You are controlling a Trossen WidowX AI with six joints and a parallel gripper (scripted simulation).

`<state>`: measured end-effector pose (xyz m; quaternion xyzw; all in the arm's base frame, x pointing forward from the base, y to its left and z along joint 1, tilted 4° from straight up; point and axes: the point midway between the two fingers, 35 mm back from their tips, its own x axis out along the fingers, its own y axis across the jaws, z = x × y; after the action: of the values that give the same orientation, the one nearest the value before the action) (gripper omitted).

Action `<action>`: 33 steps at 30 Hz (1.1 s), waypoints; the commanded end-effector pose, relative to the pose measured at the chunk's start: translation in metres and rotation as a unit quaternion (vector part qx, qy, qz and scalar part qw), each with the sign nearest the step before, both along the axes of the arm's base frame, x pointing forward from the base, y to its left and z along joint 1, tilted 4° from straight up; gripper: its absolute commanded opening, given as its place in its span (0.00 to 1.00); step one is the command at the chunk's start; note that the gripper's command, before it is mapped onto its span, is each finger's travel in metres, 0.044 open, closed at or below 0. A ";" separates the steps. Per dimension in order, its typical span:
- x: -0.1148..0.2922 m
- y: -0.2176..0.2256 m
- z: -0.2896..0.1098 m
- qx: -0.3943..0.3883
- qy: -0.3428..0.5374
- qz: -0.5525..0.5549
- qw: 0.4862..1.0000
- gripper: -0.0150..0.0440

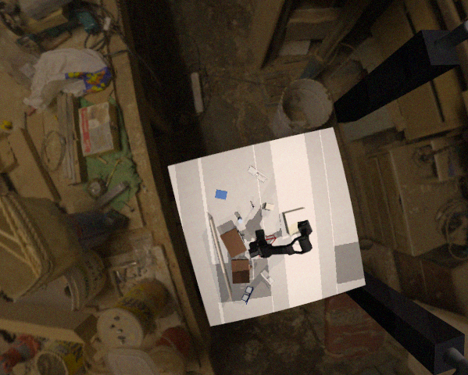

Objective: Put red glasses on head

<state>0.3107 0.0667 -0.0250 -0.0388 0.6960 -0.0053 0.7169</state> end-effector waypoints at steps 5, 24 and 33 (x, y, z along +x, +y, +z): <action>-0.002 0.004 -0.003 -0.002 0.004 0.001 1.000 0.46; -0.001 0.002 -0.001 0.000 0.001 0.002 1.000 0.25; 0.001 0.005 0.025 -0.001 0.001 0.002 1.000 0.25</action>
<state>0.3055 0.0687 -0.0214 -0.0436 0.7054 -0.0049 0.7075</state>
